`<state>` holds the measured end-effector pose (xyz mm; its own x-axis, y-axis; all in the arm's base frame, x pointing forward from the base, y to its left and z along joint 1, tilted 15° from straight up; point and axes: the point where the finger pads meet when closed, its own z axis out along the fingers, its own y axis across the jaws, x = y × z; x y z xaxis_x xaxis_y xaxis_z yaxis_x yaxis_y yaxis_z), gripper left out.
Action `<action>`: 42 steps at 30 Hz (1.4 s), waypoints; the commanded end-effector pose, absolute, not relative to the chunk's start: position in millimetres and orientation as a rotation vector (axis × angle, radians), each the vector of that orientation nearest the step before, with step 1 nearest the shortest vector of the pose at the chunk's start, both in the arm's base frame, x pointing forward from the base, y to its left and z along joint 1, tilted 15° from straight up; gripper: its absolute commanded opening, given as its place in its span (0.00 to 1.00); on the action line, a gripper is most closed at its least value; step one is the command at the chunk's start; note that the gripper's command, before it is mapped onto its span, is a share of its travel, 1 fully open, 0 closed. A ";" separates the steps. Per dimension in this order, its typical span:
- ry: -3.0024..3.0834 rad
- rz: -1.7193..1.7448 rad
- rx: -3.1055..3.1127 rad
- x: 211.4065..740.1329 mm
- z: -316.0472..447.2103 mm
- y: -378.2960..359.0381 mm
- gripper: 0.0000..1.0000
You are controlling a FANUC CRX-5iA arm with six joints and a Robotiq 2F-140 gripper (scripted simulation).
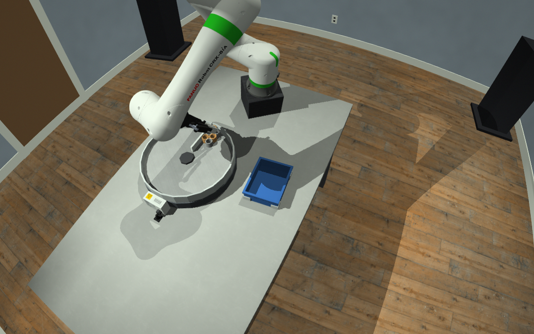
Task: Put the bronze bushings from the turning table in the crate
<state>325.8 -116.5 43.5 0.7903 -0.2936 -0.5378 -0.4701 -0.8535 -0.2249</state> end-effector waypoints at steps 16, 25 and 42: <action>0.582 0.708 -2.632 325.9 43.6 -116.6 0.06; 0.582 0.708 -2.632 325.9 43.6 -116.6 0.06; 0.582 0.708 -2.632 330.7 21.6 -113.1 0.06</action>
